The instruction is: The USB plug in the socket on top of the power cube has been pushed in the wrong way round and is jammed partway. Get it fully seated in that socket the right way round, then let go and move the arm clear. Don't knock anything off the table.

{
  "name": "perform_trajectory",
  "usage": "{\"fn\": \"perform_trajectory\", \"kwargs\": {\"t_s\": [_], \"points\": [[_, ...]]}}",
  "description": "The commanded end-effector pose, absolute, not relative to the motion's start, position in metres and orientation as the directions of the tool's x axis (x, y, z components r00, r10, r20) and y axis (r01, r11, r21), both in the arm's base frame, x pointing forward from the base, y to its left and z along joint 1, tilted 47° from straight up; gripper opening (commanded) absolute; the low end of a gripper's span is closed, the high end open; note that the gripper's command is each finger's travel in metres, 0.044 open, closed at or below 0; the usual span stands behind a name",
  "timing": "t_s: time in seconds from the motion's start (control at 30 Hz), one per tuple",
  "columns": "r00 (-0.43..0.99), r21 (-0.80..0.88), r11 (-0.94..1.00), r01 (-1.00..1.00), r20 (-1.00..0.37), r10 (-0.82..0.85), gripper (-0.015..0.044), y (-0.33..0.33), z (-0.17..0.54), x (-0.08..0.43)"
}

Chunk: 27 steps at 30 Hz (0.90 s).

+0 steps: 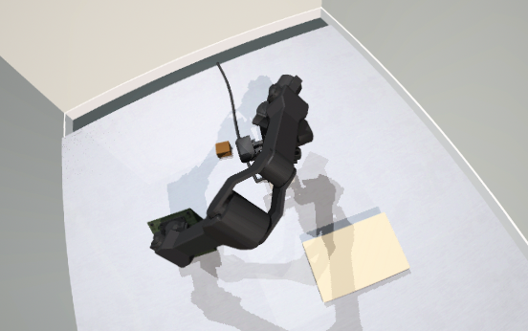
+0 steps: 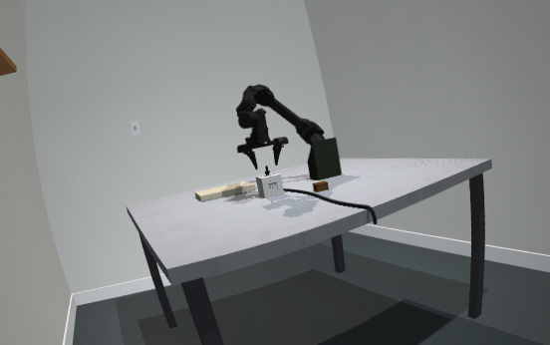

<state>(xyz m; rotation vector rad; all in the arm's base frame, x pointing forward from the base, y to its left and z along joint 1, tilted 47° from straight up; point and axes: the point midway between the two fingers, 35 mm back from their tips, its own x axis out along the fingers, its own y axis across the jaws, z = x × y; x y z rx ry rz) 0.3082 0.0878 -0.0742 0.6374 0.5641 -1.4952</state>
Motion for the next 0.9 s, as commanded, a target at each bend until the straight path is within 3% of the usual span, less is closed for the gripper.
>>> {"fn": "perform_trajectory", "kwargs": {"t_s": [0.0,0.37,0.87], "points": [[0.009,0.04,-0.026,0.999,-0.694,-0.72,0.0282,0.0879,-0.0741,0.3084],[0.009,0.04,-0.026,0.999,-0.694,-0.72,0.0,0.0879,-0.0741,0.3084],[0.009,0.04,-0.026,0.999,-0.694,-0.72,0.0,0.0879,-0.0741,0.3084]]}}
